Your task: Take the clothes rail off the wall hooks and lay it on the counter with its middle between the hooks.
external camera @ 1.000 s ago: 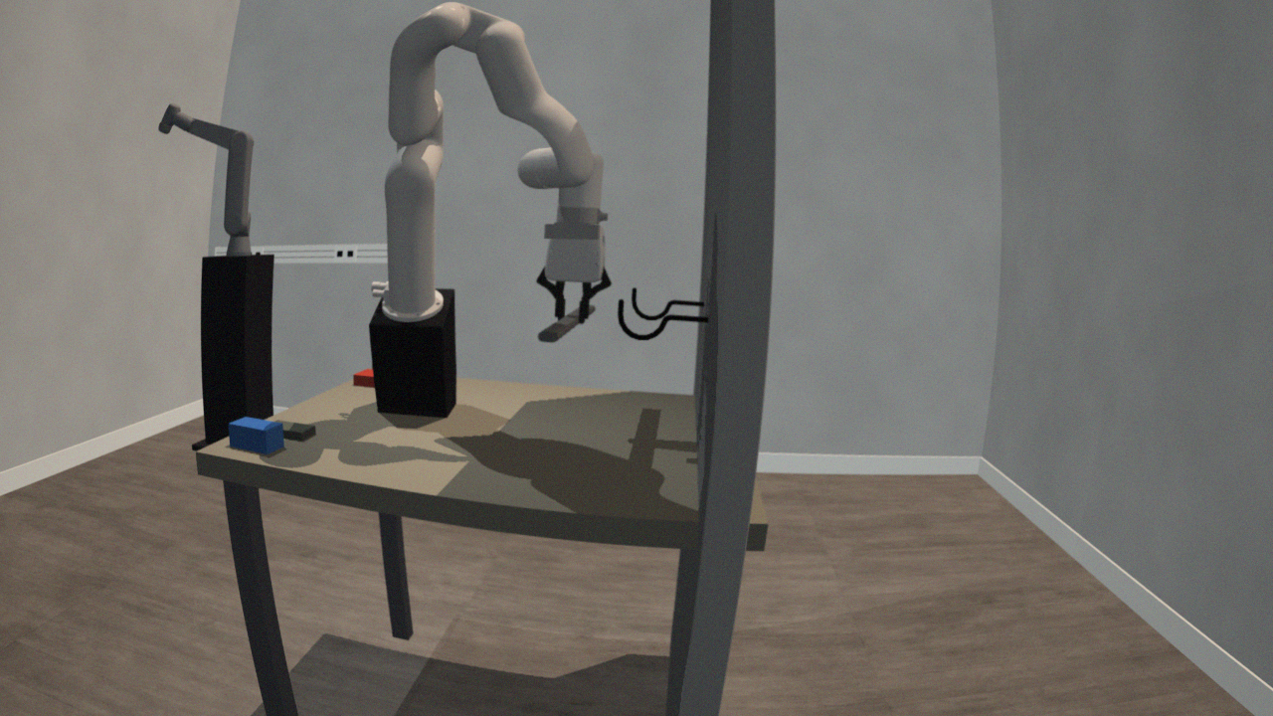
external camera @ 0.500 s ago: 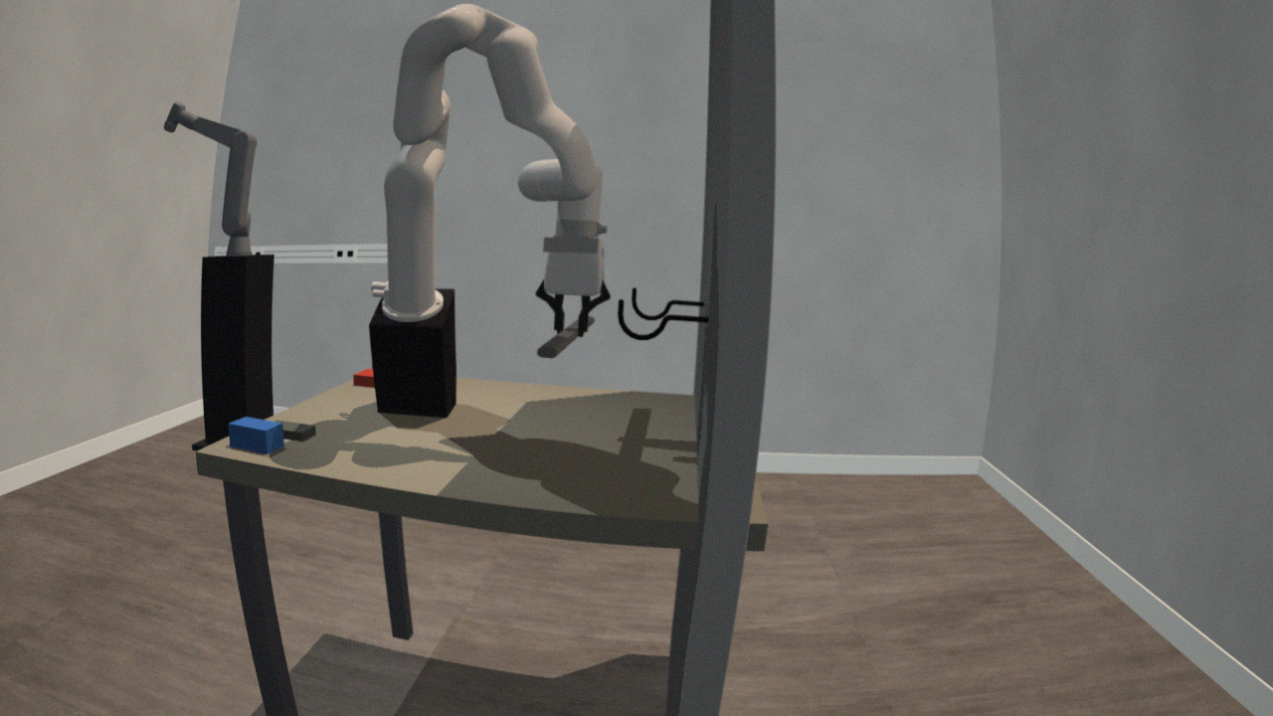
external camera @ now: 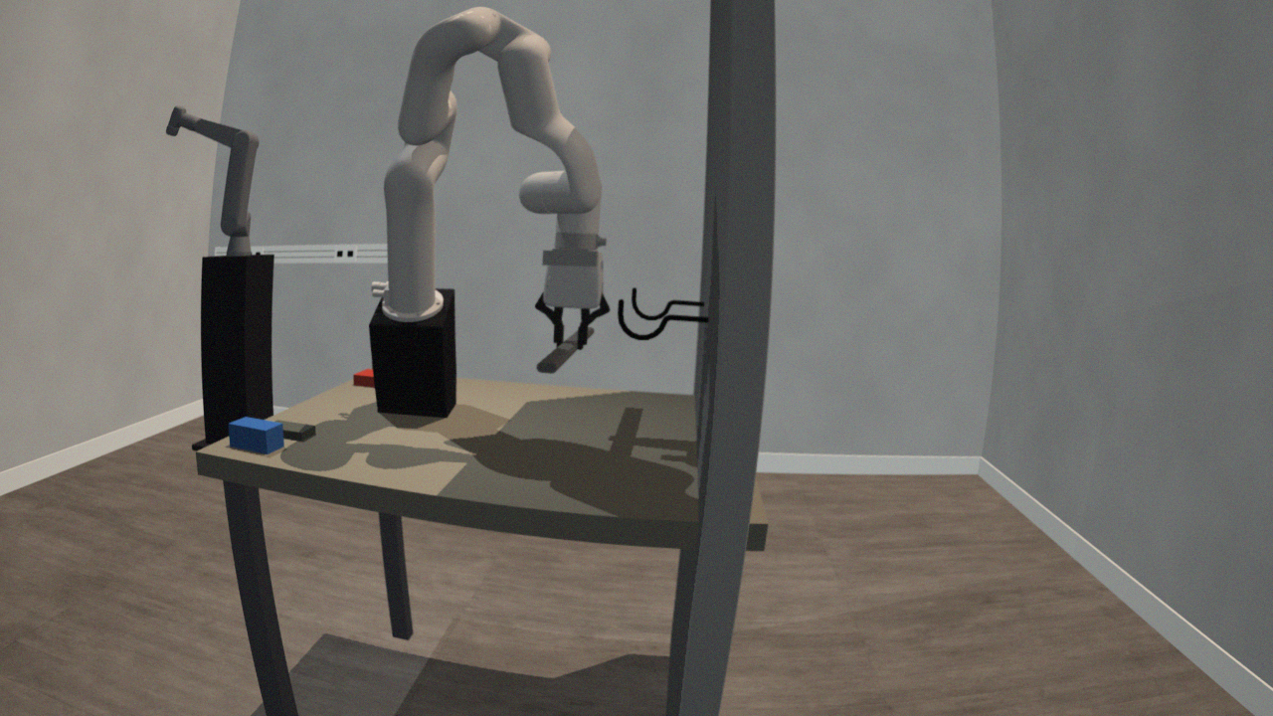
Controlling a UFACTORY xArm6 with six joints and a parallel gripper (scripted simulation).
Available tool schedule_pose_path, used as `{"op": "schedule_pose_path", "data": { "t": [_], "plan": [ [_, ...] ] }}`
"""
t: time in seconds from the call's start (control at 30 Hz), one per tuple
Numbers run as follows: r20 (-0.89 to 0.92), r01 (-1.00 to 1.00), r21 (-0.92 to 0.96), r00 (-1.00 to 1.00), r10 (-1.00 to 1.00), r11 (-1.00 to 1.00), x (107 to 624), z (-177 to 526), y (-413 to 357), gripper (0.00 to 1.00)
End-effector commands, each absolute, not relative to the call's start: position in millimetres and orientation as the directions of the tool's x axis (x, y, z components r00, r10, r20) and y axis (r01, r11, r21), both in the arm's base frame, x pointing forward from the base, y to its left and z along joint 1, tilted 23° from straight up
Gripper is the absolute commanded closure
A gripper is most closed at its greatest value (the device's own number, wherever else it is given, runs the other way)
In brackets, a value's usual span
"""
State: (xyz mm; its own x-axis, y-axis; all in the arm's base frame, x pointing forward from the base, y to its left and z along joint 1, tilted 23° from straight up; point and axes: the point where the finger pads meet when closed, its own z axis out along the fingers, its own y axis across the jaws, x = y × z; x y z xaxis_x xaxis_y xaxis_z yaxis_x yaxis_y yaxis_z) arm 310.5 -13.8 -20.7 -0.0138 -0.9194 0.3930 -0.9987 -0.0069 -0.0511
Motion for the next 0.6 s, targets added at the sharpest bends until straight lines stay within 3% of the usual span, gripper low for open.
{"op": "schedule_pose_path", "data": {
  "t": [0.0, 0.57],
  "plan": [
    [0.393, -0.998, -0.056, -0.015, -0.919, -0.008, 312, -25, -16, 1.00],
    [0.393, -0.998, -0.056, -0.015, -0.919, -0.008, 314, -48, -25, 1.00]
  ]
}}
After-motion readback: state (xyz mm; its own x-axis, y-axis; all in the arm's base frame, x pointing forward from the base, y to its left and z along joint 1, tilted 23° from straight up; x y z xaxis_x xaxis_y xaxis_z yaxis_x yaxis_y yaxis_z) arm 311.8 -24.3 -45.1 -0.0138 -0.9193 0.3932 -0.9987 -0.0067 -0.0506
